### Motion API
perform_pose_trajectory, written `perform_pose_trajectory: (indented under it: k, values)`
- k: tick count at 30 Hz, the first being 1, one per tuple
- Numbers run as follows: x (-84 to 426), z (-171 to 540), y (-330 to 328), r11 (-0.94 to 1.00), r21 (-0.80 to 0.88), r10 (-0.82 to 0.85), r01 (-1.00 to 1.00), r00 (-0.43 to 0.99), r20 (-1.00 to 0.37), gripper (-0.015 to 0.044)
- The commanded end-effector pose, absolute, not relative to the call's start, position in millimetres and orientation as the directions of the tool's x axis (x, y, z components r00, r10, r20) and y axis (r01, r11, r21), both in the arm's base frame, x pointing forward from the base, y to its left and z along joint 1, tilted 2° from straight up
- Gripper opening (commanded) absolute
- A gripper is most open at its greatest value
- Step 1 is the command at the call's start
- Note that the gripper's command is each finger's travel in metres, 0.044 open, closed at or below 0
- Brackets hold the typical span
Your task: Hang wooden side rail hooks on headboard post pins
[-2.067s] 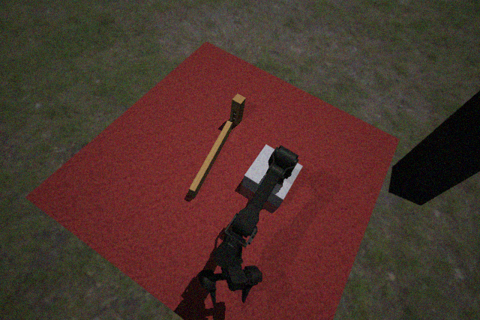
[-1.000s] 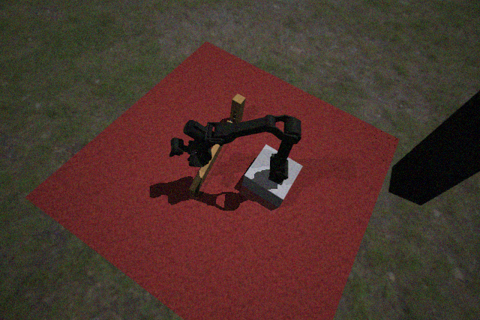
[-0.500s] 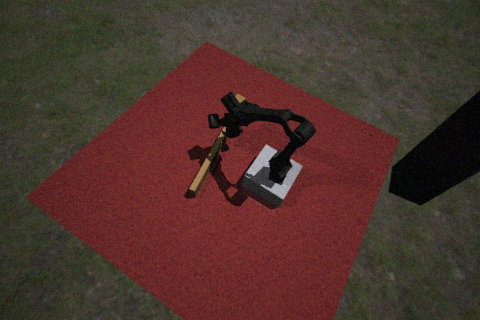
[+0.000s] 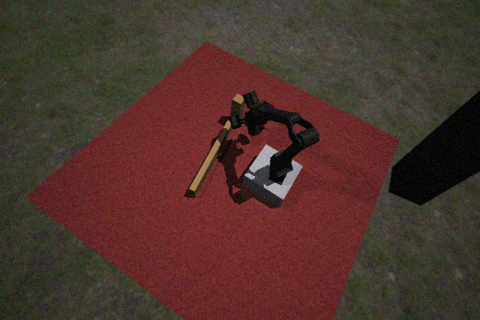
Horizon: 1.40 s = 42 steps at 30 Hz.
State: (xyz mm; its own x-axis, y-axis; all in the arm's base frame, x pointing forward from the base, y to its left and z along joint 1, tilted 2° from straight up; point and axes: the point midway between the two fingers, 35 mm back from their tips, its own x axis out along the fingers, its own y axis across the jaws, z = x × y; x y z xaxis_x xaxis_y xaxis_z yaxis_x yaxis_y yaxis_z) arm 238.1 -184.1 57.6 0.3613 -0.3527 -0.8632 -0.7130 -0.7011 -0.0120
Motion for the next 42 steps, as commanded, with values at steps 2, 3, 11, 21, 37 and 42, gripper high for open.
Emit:
perform_pose_trajectory:
  k: [2,3,11,21,37,42]
  values:
    - [235.8,57.4,-185.1,-0.702,-0.003,-0.358,-0.712,0.356,-0.863,0.044]
    - [235.8,57.4,-185.1,-0.702,-0.003,-0.358,-0.712,0.356,-0.863,0.044]
    - [235.8,57.4,-185.1,-0.702,-0.003,-0.358,-0.712,0.356,-0.863,0.044]
    - [252.7,54.8,-180.1,-0.232,-0.274,-0.433,-0.933,0.351,-0.83,0.044]
    - [277.7,45.1,-157.0,0.718,-0.651,-0.55,-0.247,0.373,-0.748,0.044]
    - [280.4,47.3,-157.6,0.775,-0.63,-0.599,0.046,0.37,-0.71,0.044]
